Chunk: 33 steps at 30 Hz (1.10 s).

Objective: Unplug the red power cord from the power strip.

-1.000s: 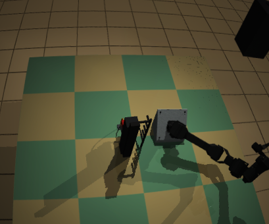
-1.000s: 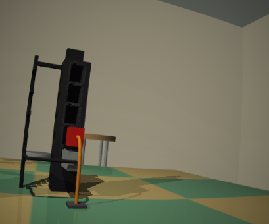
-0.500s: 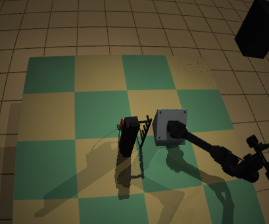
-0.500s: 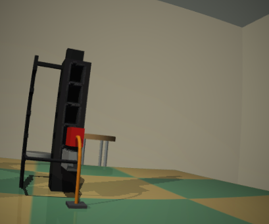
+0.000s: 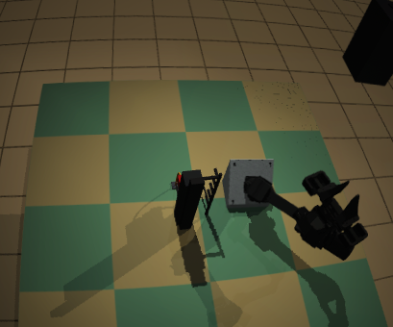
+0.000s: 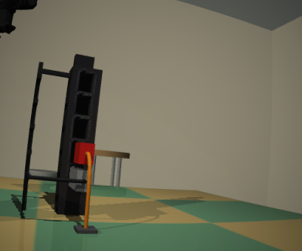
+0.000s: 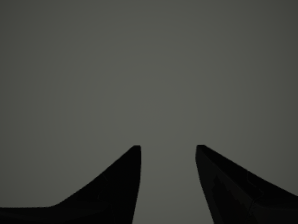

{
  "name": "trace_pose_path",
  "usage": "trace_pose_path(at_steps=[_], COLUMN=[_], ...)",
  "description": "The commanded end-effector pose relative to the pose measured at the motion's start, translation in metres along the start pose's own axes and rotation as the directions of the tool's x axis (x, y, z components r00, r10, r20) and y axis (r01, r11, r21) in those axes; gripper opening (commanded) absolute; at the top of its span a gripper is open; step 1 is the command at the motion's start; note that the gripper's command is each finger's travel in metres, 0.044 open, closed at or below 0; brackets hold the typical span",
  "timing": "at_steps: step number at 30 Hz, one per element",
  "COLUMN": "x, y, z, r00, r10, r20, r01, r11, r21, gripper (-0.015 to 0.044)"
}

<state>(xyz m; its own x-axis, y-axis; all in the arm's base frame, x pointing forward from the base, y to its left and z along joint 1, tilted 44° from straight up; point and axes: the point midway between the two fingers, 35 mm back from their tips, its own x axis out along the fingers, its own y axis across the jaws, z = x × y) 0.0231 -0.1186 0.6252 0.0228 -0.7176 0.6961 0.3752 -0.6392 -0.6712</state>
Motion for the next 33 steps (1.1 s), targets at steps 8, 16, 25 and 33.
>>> trace_pose_path(at_steps=[8,16,25,33], x=[0.003,-0.04,-0.124,-0.218], y=[0.152,0.27,0.389,0.465], z=[0.123,0.176,0.19,0.178], r00=[0.863,0.59,0.189,-0.222], r10=[0.366,0.655,0.892,0.934], r20=[0.348,0.472,0.412,0.281], r01=[-0.423,-0.78,-0.981,-0.902], r11=[0.9,0.614,0.149,-0.306], r21=[0.101,0.124,0.128,0.303], gripper=[0.016,0.016,0.016,0.016])
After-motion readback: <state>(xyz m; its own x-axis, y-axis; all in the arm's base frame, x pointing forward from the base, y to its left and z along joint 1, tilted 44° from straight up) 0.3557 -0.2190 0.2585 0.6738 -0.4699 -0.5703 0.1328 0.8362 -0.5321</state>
